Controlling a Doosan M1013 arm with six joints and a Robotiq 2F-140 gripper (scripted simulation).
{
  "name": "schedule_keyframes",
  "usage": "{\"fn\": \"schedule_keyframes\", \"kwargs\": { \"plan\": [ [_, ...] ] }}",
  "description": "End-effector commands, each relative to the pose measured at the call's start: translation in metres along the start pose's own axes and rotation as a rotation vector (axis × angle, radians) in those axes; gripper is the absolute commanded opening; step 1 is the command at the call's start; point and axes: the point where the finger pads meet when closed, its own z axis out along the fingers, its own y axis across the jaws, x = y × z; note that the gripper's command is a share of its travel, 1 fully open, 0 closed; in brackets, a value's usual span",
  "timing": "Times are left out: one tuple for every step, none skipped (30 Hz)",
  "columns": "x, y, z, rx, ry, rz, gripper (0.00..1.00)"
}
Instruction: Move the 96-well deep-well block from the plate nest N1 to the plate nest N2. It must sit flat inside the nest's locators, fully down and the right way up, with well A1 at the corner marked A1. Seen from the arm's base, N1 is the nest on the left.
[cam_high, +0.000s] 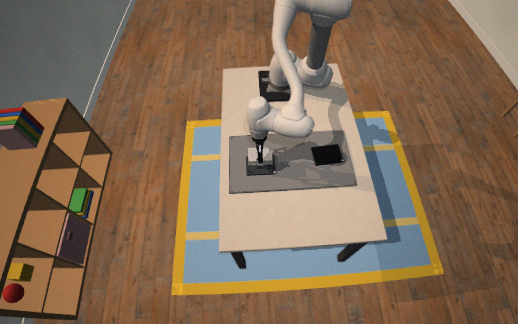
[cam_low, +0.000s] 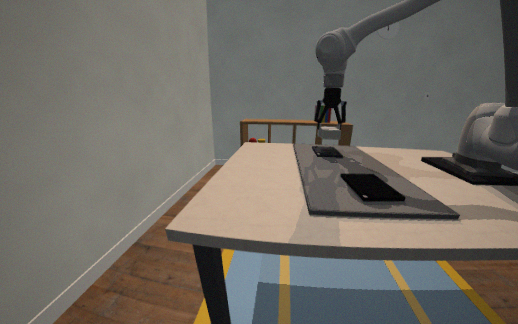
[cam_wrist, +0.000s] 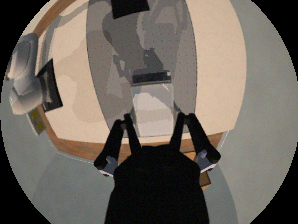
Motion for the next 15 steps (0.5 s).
{"fn": "schedule_keyframes", "kwargs": {
  "plan": [
    [0.0001, 0.0, -0.0001, 0.0, 0.0, 0.0, 0.0],
    [0.0001, 0.0, -0.0001, 0.0, 0.0, 0.0, 0.0],
    [0.0001, 0.0, -0.0001, 0.0, 0.0, 0.0, 0.0],
    [0.0001, 0.0, -0.0001, 0.0, 0.0, 0.0, 0.0],
    [0.0002, 0.0, -0.0001, 0.0, 0.0, 0.0, 0.0],
    [0.0002, 0.0, -0.0001, 0.0, 0.0, 0.0, 0.0],
    [0.0002, 0.0, -0.0001, 0.0, 0.0, 0.0, 0.0],
    [0.0002, 0.0, -0.0001, 0.0, 0.0, 0.0, 0.0],
    [0.0002, 0.0, -0.0001, 0.0, 0.0, 0.0, 0.0],
    [0.0002, 0.0, 0.0015, 0.0, 0.0, 0.0, 0.0],
    [0.0002, 0.0, 0.0015, 0.0, 0.0, 0.0, 0.0],
    [0.0002, 0.0, 0.0015, 0.0, 0.0, 0.0, 0.0],
    [0.0003, 0.0, 0.0032, 0.0, 0.0, 0.0, 0.0],
    [0.0003, 0.0, 0.0049, 0.0, 0.0, 0.0, 0.0],
    [0.0003, 0.0, 0.0065, 0.0, 0.0, 0.0, 0.0]
  ]
}}
